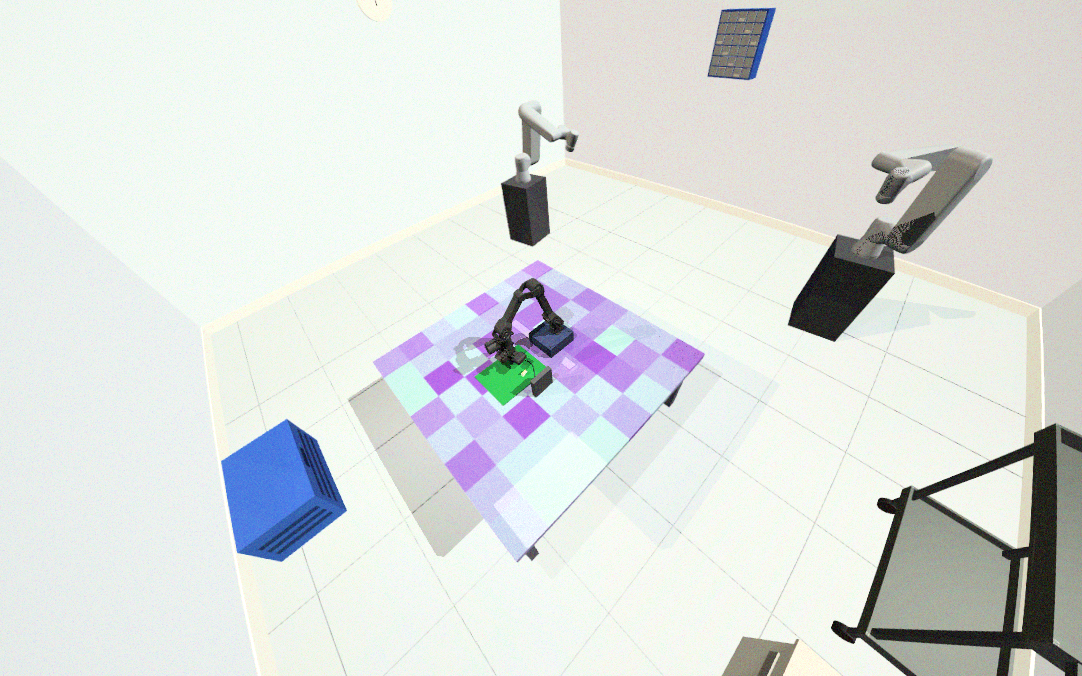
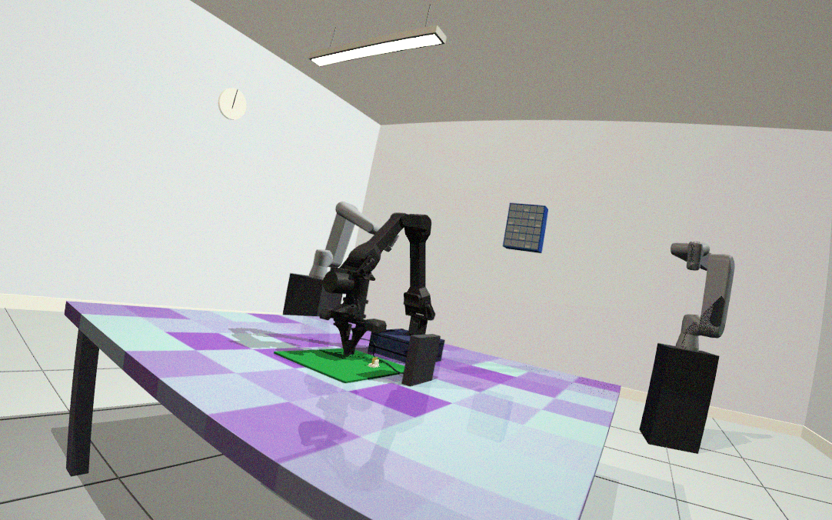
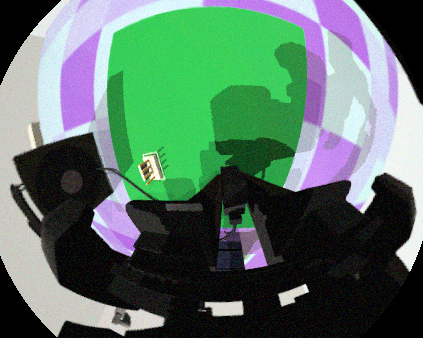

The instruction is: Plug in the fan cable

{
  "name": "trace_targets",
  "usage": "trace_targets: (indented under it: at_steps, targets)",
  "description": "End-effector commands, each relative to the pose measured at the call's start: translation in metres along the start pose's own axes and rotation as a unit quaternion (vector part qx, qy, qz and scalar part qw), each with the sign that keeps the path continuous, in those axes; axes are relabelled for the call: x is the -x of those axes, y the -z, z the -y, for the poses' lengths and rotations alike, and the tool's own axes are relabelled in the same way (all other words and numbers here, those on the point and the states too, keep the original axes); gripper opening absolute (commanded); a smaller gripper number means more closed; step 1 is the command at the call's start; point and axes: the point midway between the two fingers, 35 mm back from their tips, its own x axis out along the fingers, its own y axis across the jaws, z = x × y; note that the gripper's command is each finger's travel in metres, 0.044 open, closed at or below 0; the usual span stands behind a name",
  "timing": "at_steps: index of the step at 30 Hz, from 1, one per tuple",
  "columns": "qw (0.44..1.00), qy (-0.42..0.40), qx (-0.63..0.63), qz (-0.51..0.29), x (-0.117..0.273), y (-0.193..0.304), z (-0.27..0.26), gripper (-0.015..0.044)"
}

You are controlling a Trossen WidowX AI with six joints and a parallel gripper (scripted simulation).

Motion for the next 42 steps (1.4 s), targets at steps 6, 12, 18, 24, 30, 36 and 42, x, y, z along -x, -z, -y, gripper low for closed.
trace_targets:
  at_steps: [6, 12, 18, 24, 30, 36, 42]
  targets:
    - [1.000, 0.005, 0.001, 0.013, 0.042, -0.004, 0.001, 0.0000]
    - [1.000, 0.002, 0.002, 0.013, 0.040, -0.010, -0.047, 0.0000]
    - [1.000, 0.000, 0.003, 0.013, 0.040, -0.008, -0.094, 0.0000]
    - [1.000, 0.000, 0.003, 0.013, 0.039, -0.009, -0.094, 0.0000]
    - [1.000, 0.000, 0.003, 0.013, 0.039, -0.009, -0.094, 0.0000]
    - [1.000, 0.000, 0.002, 0.013, 0.041, -0.013, -0.094, 0.0000]
    - [1.000, 0.000, 0.002, 0.013, 0.042, -0.014, -0.094, 0.0000]
